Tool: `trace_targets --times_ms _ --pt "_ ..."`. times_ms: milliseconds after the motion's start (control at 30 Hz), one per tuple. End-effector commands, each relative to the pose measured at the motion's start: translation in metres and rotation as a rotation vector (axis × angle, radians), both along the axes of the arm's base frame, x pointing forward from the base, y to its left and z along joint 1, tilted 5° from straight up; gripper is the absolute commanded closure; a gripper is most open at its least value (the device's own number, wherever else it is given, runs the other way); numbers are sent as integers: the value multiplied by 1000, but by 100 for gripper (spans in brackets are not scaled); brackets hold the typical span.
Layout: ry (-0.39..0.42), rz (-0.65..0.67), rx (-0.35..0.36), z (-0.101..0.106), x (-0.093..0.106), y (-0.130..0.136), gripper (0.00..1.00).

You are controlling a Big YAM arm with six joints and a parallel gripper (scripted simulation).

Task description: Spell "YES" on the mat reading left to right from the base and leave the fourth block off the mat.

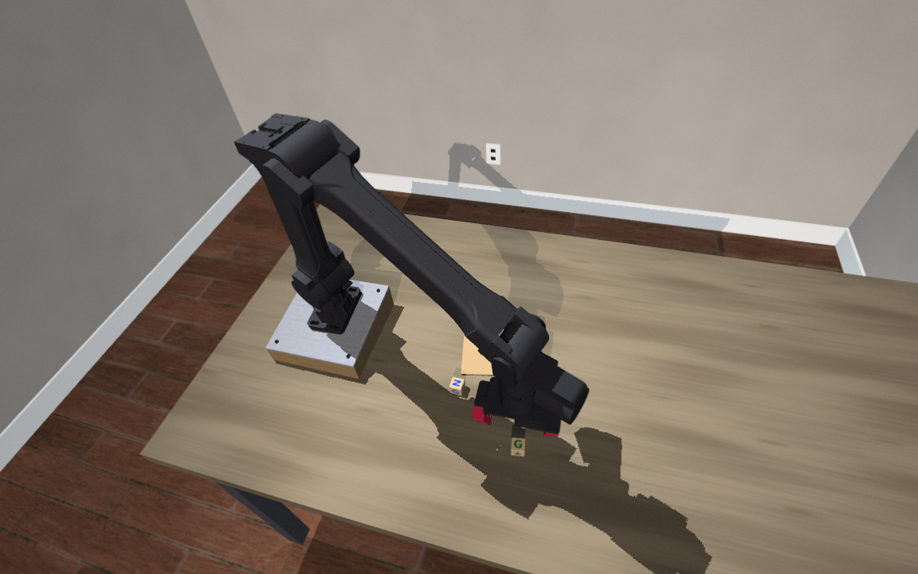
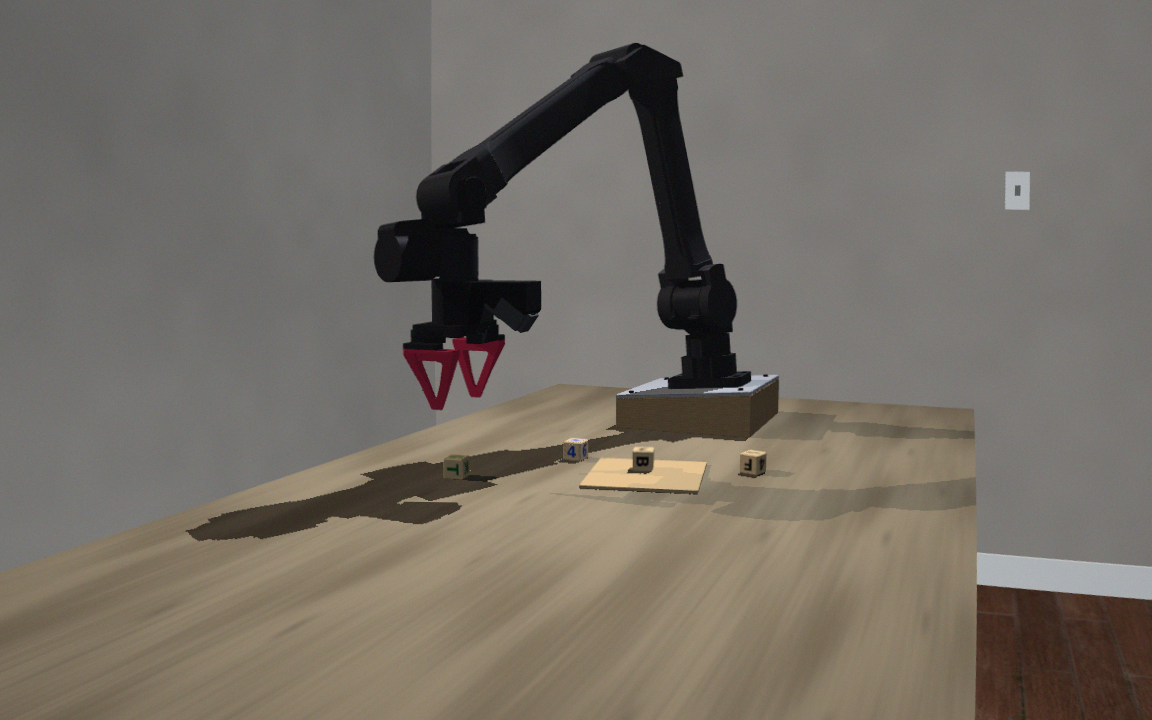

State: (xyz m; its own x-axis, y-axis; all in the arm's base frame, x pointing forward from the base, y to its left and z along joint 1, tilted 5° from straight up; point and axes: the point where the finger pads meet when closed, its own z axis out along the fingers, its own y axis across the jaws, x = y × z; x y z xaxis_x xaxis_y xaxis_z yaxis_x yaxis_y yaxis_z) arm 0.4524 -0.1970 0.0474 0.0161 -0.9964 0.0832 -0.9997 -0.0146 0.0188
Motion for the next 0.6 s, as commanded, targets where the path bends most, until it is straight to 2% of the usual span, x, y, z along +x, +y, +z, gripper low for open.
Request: trace_targets --times_ms 0,133,200,333,500,567 --pt "-47 -126 -12 14 22 -4 0" --pt "-69 -315 -15 14 23 -5 0" --pt "-69 -315 -15 14 23 -5 0" --pt "-99 -564 -16 15 25 -6 0" --pt "-111 -803 -8 14 27 -8 0" --pt "-107 -897 -7 9 22 -6 0"
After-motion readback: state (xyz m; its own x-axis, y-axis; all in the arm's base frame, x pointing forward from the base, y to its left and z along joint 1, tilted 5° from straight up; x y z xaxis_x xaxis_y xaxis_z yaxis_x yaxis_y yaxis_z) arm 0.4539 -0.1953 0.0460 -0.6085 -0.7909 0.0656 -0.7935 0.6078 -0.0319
